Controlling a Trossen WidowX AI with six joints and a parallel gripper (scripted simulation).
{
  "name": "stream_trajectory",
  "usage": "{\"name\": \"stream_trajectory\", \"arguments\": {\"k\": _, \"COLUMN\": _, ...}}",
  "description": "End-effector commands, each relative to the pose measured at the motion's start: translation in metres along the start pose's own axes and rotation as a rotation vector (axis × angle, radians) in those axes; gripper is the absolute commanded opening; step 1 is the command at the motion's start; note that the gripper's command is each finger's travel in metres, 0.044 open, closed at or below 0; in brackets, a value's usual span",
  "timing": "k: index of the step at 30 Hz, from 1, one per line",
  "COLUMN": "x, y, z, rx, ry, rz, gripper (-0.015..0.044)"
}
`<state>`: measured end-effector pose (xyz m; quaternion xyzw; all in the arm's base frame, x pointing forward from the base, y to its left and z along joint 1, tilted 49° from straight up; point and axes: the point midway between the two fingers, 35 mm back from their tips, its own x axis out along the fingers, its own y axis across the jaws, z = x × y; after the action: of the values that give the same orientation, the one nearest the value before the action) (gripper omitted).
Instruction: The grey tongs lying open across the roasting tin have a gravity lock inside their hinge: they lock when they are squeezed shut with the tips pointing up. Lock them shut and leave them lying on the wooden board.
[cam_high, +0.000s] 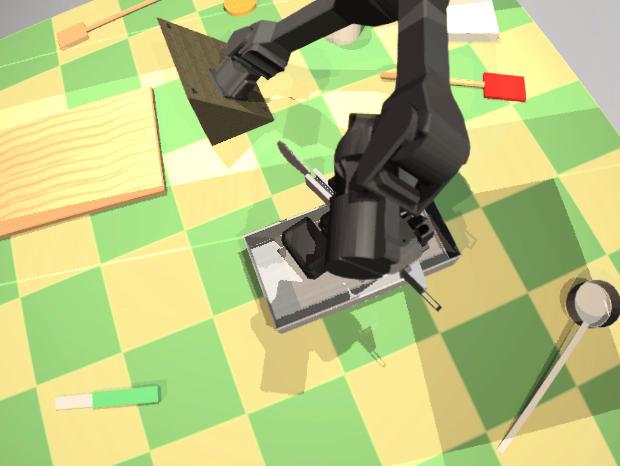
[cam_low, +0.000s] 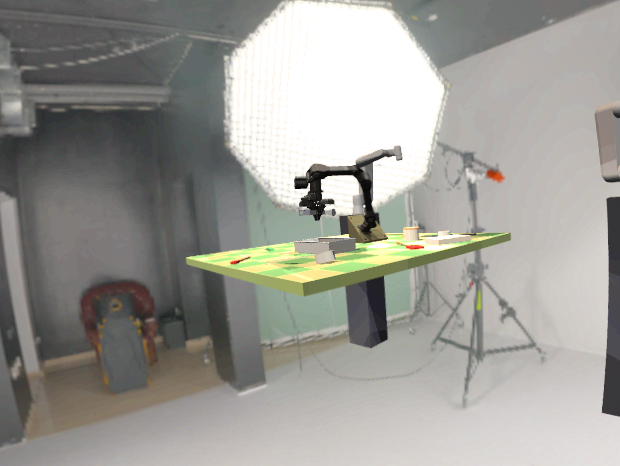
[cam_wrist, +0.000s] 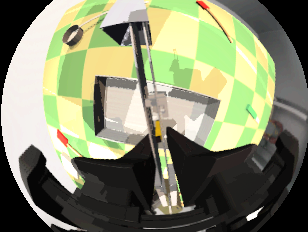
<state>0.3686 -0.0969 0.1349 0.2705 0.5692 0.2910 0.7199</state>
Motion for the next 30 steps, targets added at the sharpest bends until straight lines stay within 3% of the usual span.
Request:
{"name": "stream_trajectory", "arguments": {"k": 1, "x": -0.004, "y": -0.001, "z": 0.000, "rx": -0.003, "ry": -0.002, "rz": -0.006, "gripper": -0.0150}}
{"name": "stream_trajectory", "arguments": {"k": 7, "x": -0.003, "y": -0.016, "z": -0.002, "rx": -0.021, "ry": 0.002, "rz": -0.009, "gripper": -0.0150}}
{"name": "stream_trajectory", "arguments": {"k": 30, "x": -0.021, "y": -0.186, "z": -0.072, "rx": -0.256, "ry": 0.039, "rz": -0.041, "gripper": -0.0150}}
